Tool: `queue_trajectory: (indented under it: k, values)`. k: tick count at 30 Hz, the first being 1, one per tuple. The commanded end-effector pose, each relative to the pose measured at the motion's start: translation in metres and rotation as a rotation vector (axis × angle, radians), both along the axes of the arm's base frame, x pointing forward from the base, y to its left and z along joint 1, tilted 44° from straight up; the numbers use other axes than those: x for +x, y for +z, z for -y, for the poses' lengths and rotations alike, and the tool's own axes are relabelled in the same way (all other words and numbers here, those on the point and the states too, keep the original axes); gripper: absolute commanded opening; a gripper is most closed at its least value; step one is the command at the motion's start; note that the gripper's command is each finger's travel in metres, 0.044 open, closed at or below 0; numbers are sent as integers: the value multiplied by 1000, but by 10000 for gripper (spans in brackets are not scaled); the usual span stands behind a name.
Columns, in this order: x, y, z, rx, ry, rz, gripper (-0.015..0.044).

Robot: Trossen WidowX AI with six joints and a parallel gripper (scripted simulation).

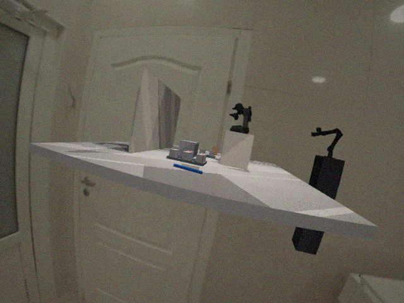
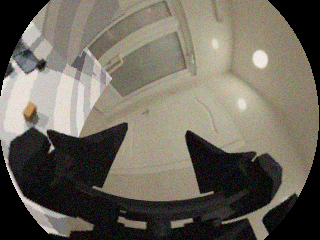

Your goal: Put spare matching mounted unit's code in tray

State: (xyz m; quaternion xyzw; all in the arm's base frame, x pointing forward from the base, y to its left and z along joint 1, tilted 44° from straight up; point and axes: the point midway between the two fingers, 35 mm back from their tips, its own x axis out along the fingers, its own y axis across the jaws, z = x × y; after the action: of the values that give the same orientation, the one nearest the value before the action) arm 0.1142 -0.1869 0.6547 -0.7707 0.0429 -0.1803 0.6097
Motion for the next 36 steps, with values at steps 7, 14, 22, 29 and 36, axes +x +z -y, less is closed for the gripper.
queue_trajectory:
  k: [7,14,22,29,36]
  values:
    - [0,1,-2,-9,-2,4,440]
    - [8,37,-94,-506,-122,-9,440]
    - [38,43,-209,-1153,-290,-120,440]
    - [87,15,-303,-1742,-411,-241,440]
    - [147,-40,-368,-2285,-458,-366,440]
